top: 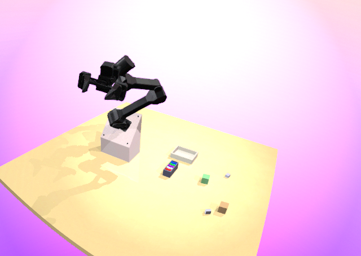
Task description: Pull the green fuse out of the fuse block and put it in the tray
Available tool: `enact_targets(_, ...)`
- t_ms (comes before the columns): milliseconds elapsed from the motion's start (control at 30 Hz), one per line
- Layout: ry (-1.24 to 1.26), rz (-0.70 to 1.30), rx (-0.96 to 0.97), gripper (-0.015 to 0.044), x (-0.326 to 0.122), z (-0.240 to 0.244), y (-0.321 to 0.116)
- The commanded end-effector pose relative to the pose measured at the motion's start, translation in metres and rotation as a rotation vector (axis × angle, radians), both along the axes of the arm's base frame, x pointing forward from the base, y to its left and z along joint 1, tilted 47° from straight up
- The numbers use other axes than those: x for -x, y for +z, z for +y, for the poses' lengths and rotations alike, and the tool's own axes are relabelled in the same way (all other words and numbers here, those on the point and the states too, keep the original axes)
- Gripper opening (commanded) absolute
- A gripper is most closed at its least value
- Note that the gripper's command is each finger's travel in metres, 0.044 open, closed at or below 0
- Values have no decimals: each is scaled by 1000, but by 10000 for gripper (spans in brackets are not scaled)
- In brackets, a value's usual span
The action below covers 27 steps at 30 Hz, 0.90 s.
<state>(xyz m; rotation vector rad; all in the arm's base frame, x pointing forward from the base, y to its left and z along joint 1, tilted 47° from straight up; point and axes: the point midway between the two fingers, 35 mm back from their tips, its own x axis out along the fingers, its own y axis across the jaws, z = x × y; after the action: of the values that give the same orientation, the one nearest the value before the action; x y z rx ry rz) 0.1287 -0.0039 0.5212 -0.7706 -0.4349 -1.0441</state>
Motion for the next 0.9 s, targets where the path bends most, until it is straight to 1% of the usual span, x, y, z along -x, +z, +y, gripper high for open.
enact_targets(0,5,-7,-4,374,2,-1,1)
enact_targets(100,72,-99,-59,295,25,-17,9)
enact_targets(233,174,-238,-178,190,54,-56,14)
enact_targets(400,274,-371,-365,63,69,-117,4)
enact_targets(500,319,-424,-494,63,65,-155,-9)
enact_targets(600,351,-454,-631,63,51,-190,-29)
enact_targets(733,371,-455,-811,63,20,-230,-63)
enact_targets(867,369,-410,-987,63,-22,-257,-105)
